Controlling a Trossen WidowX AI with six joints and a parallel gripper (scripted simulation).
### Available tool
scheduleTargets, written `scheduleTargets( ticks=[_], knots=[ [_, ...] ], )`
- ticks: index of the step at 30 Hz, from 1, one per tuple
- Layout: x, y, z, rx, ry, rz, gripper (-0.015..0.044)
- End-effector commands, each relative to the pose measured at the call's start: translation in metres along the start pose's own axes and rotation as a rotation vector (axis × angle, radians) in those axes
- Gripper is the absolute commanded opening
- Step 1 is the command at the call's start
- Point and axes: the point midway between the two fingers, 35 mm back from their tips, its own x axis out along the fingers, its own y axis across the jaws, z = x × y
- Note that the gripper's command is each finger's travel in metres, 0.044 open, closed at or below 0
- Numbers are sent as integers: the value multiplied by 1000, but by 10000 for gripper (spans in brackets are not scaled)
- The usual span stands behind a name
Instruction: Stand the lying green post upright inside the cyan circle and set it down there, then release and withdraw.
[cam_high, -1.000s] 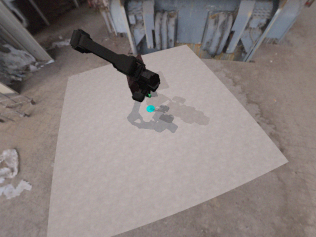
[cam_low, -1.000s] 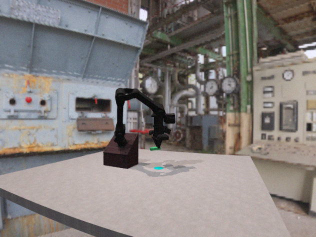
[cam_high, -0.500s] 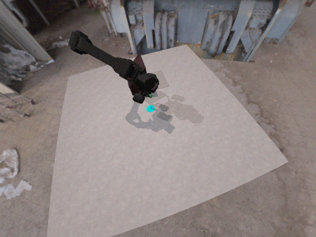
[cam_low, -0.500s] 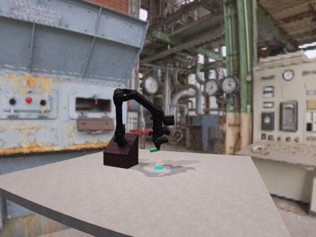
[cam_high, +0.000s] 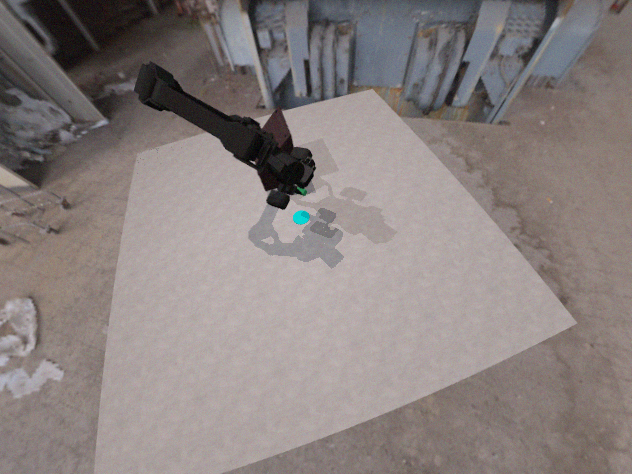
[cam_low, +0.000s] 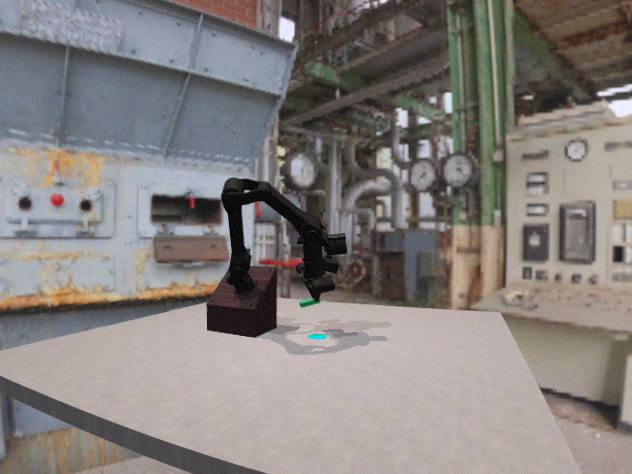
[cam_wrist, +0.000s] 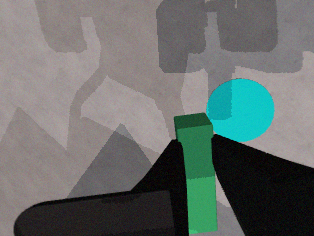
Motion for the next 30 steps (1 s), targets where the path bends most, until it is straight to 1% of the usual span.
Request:
scheduleTargets(
  ticks=[1,30],
  knots=[
    [-1,0,0,-1,-27,15,23],
    [10,2,-1,1,-193,127,23]
  ],
)
